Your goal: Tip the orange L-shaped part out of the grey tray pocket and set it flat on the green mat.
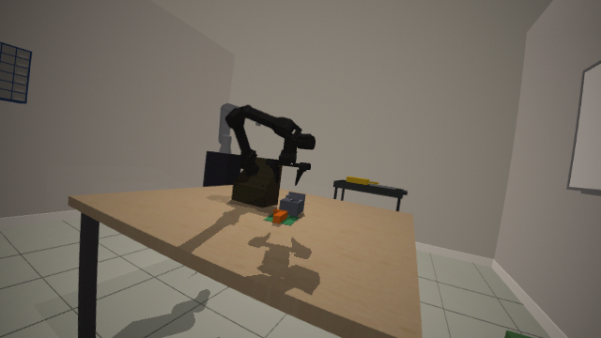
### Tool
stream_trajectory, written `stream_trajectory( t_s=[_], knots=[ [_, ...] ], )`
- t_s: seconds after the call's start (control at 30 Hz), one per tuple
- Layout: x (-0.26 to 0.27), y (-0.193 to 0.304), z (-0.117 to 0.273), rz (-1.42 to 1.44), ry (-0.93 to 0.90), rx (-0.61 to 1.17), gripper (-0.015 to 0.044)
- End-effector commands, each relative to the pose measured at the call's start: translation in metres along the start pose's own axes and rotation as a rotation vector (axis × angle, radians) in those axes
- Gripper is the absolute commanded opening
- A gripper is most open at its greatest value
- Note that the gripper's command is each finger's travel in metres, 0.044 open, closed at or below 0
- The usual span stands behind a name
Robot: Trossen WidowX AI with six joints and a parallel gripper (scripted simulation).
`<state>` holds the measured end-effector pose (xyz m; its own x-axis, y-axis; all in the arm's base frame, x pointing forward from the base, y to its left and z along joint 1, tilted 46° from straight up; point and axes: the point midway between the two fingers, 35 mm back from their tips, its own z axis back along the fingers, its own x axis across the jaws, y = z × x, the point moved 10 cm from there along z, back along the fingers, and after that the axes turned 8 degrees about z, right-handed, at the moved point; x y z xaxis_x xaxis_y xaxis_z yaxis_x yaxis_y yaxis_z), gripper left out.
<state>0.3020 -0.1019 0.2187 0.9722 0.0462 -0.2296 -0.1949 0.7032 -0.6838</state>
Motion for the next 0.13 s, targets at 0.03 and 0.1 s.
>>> stream_trajectory(
  t_s=[0.03, 0.1],
  knots=[
    [0.0001, 0.0001, 0.0000, 0.005, -0.001, 0.000, 0.0400],
    [0.0001, 0.0001, 0.0000, 0.005, -0.001, 0.000, 0.0400]
  ],
)
